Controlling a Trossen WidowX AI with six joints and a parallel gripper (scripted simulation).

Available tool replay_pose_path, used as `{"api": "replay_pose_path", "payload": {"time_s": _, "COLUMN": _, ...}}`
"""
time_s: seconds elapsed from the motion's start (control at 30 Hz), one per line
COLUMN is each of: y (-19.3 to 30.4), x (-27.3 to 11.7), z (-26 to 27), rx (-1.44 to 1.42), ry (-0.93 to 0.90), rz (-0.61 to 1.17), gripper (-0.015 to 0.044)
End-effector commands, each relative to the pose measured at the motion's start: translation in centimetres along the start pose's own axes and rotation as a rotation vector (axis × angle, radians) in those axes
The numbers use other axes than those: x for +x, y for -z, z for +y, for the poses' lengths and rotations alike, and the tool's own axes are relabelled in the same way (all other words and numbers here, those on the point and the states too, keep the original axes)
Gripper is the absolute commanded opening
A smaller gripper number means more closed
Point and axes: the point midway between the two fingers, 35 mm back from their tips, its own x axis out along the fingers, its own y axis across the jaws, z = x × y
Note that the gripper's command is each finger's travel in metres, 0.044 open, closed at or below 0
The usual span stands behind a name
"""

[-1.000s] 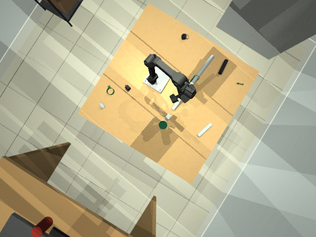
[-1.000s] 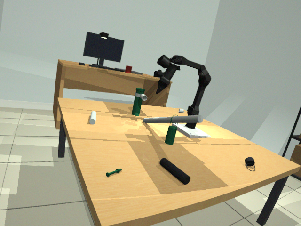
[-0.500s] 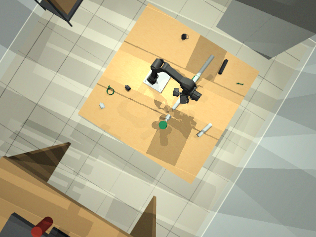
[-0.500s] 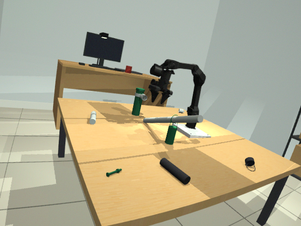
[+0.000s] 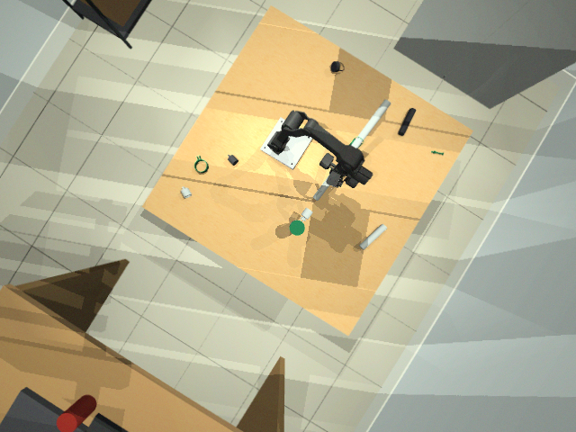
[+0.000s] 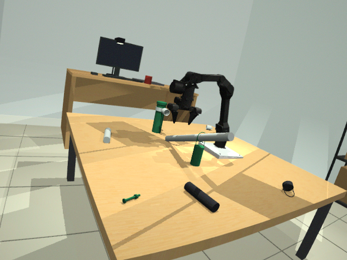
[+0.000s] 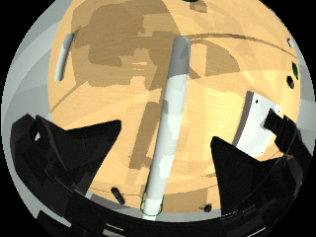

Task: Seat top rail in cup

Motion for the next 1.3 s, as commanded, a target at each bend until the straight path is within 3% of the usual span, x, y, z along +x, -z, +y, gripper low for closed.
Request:
{"api": "replay_pose_path", "payload": {"time_s": 0.0, "y": 0.0, "x": 1.5, "z": 0.1, "rx": 0.012, "ry": 0.001, "rz": -0.006, "gripper": 0.0440}}
{"api": "replay_pose_path", "payload": {"time_s": 1.27, "y": -0.1, "x": 8.3, "z": 0.2, "rx": 0.012, "ry": 0.001, "rz": -0.005, "gripper": 0.0440}}
